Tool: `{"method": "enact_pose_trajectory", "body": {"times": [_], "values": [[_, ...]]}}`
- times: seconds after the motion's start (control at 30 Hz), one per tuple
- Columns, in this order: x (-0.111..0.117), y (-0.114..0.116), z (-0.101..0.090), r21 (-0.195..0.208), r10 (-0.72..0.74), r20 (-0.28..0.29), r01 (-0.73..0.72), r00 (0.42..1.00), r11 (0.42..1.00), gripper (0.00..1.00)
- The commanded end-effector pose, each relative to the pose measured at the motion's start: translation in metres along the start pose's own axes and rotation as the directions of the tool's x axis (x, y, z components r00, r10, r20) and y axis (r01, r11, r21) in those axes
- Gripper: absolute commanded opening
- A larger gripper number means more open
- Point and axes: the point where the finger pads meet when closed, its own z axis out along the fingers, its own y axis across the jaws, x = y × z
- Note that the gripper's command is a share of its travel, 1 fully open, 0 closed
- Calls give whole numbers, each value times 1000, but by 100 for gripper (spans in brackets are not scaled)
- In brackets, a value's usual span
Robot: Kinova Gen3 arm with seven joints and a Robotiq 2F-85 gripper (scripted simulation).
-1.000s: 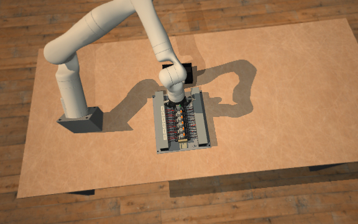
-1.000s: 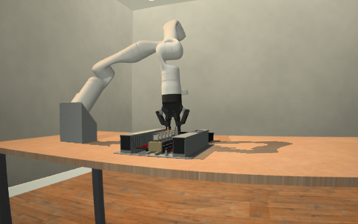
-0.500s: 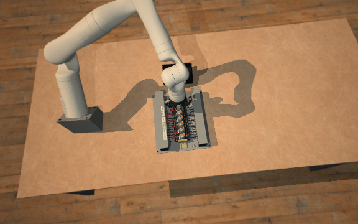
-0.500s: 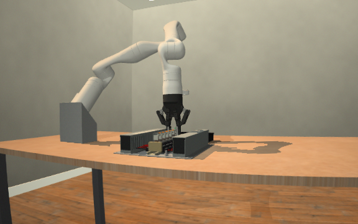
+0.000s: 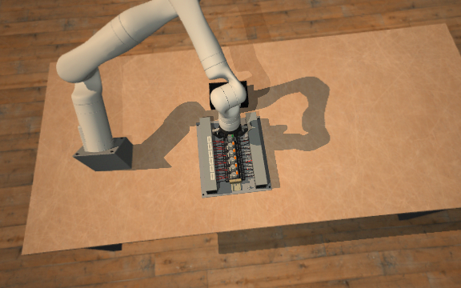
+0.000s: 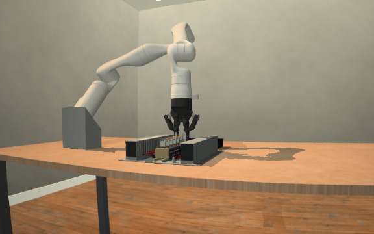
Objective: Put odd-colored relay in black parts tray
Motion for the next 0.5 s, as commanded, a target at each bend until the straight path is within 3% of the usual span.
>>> {"method": "enact_pose_trajectory", "body": {"times": [0.0,0.47], "values": [[0,1,-1,0,0,1,0,1000,1000,0],[0,1,-1,24,0,1,0,1000,1000,0]]}}
